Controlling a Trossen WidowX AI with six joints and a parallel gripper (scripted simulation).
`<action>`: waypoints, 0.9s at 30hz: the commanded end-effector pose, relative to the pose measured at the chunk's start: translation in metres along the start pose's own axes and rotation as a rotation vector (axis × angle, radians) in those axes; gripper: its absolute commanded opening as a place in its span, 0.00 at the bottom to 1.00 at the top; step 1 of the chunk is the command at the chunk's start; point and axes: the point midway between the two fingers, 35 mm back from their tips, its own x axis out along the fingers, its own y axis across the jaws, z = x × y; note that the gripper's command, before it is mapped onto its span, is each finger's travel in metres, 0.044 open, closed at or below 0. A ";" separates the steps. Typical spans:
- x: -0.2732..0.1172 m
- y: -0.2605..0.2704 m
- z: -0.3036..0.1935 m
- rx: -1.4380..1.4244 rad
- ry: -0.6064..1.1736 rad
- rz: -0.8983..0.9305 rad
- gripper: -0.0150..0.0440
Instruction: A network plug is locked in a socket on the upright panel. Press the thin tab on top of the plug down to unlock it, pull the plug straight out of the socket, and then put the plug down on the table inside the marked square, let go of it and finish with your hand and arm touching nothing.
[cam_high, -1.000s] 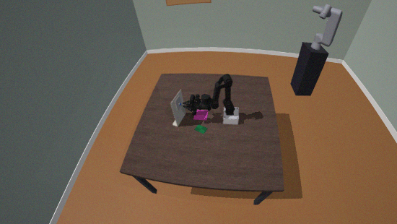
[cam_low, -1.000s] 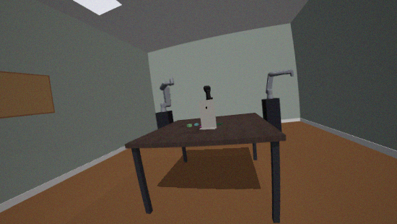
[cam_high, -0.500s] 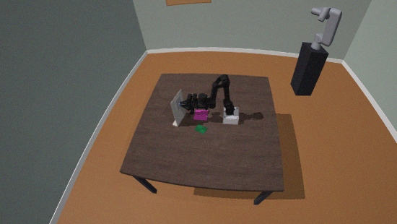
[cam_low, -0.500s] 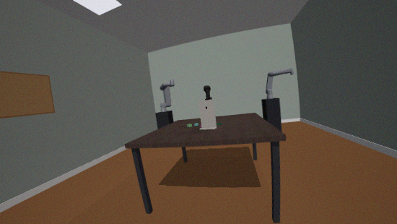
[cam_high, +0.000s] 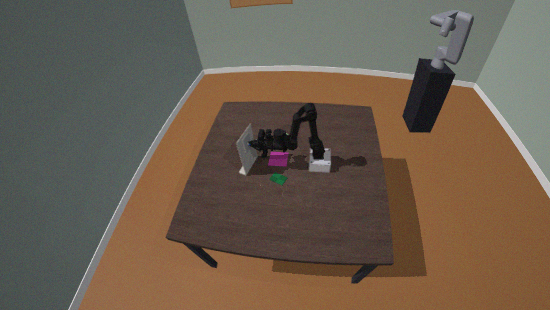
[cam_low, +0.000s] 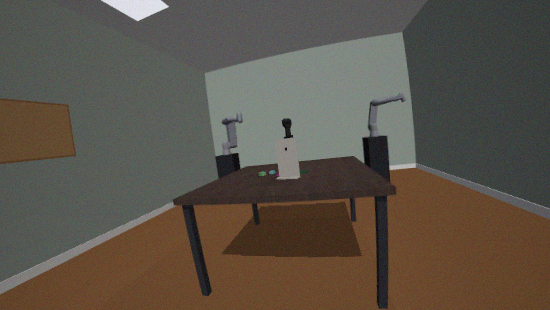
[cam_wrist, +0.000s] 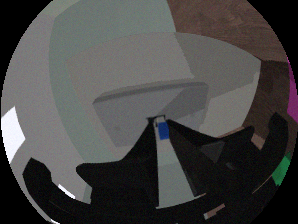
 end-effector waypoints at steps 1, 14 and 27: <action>0.000 -0.001 -0.001 -0.006 0.004 -0.003 0.32; -0.002 -0.001 -0.001 -0.006 0.004 -0.003 0.25; -0.011 -0.001 -0.003 -0.006 0.004 -0.004 0.25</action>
